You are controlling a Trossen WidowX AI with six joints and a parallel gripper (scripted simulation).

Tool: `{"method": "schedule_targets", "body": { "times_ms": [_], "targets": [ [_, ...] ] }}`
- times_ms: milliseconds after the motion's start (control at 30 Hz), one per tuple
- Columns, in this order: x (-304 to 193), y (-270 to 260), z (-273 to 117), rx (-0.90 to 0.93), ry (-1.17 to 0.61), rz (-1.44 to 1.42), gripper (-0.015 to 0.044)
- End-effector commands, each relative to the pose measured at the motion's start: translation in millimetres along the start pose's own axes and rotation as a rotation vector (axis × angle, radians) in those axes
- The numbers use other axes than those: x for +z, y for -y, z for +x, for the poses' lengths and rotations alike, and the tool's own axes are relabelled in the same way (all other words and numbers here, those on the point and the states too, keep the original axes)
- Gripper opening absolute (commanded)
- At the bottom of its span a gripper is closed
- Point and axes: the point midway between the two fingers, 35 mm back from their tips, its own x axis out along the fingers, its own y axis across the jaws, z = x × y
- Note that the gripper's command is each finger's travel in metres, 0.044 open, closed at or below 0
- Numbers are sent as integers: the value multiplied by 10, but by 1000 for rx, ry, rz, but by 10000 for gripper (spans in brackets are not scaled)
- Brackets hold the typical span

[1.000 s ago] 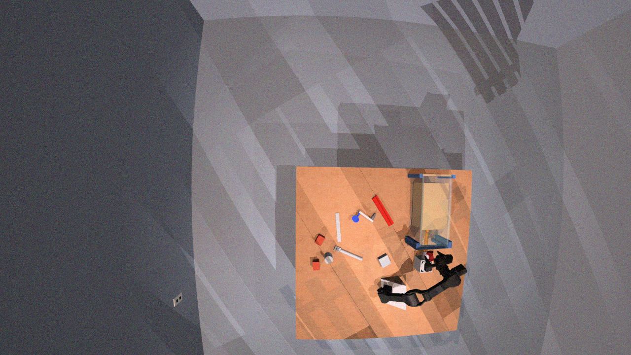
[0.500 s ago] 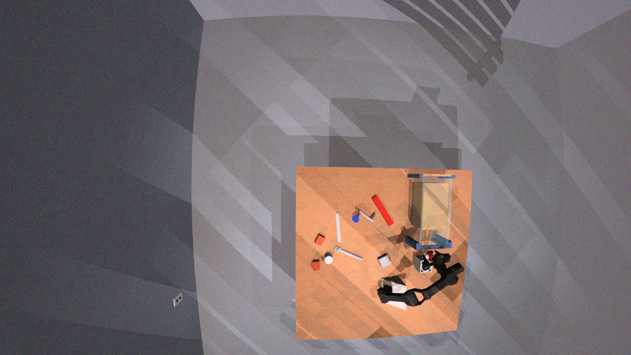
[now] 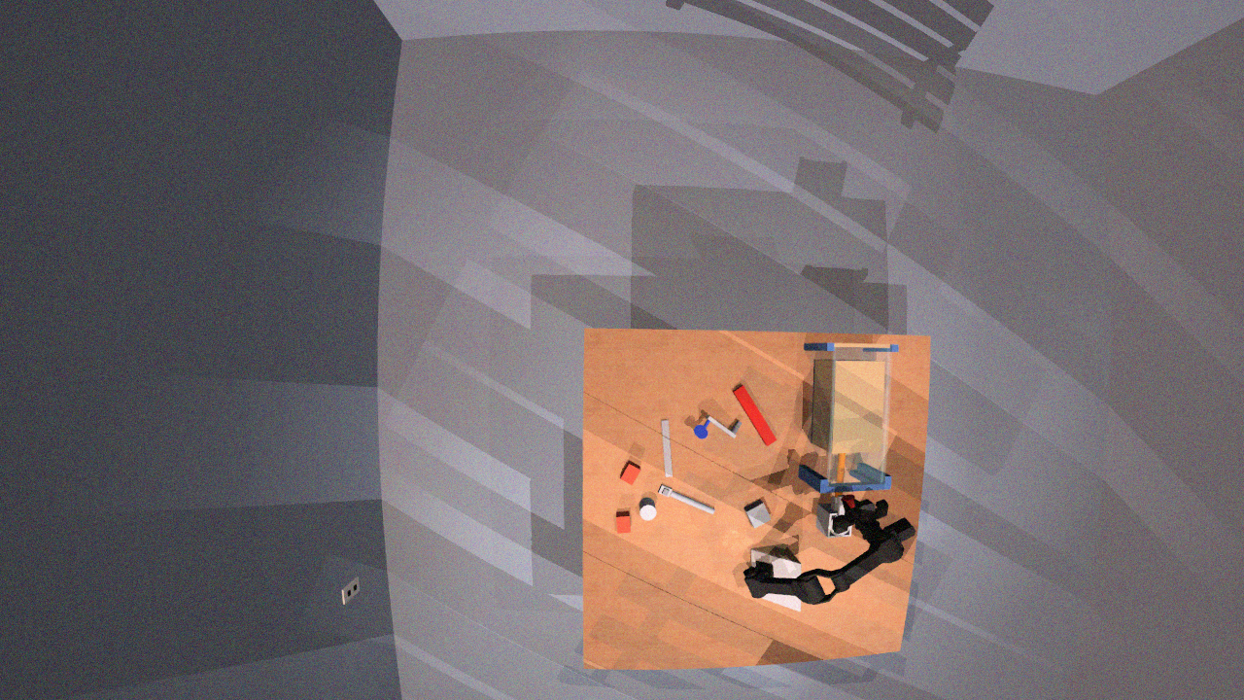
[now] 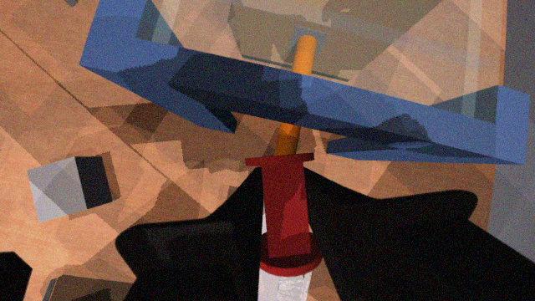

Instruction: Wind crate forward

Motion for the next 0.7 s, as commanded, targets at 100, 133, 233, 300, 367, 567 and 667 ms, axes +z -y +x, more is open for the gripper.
{"method": "schedule_targets", "body": {
  "times_ms": [100,133,233,300,367,567,667],
  "targets": [
    [-11,2,0,-1,-6,0,0],
    [-11,2,0,-1,-6,0,0],
    [-19,1,15,1,-4,3,0],
    [-27,-1,31,2,-3,6,0],
    [-27,-1,31,2,-3,6,0],
    [-24,-21,33,3,-3,7,0],
    [-24,-21,33,3,-3,7,0]
  ]
}}
